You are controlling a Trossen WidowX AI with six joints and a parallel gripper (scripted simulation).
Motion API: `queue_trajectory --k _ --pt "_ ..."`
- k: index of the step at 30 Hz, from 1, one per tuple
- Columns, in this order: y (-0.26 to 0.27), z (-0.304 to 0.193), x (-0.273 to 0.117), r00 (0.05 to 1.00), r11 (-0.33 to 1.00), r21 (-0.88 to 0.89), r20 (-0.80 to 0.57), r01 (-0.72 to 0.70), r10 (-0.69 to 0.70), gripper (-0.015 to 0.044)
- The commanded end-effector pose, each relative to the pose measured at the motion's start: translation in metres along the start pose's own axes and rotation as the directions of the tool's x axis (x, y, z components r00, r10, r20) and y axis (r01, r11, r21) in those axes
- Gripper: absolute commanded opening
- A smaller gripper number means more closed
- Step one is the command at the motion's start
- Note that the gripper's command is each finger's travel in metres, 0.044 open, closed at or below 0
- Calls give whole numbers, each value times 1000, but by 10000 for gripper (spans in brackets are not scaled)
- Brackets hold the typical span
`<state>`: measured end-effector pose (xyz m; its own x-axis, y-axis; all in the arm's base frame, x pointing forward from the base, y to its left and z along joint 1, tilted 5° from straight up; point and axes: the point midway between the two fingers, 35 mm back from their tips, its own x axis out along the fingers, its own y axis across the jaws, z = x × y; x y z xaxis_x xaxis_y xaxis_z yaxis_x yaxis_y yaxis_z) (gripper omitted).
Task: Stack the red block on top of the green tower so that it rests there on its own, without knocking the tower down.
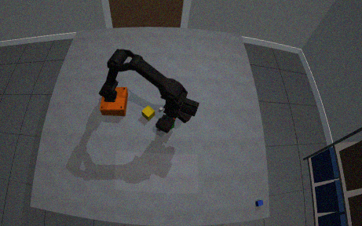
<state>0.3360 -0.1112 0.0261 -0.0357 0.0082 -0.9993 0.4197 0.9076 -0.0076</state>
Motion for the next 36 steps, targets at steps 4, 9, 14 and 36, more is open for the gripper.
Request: queue_trajectory --k 4,9,14,36 --pt "-1 -3 14 1000 1000 -6 -13 5 -6 0" --pt "-1 -3 15 1000 1000 -6 -13 5 -6 0" --pt "-1 -3 15 1000 1000 -6 -13 5 -6 0" --pt "0 -3 14 1000 1000 0 -14 2 -2 53"
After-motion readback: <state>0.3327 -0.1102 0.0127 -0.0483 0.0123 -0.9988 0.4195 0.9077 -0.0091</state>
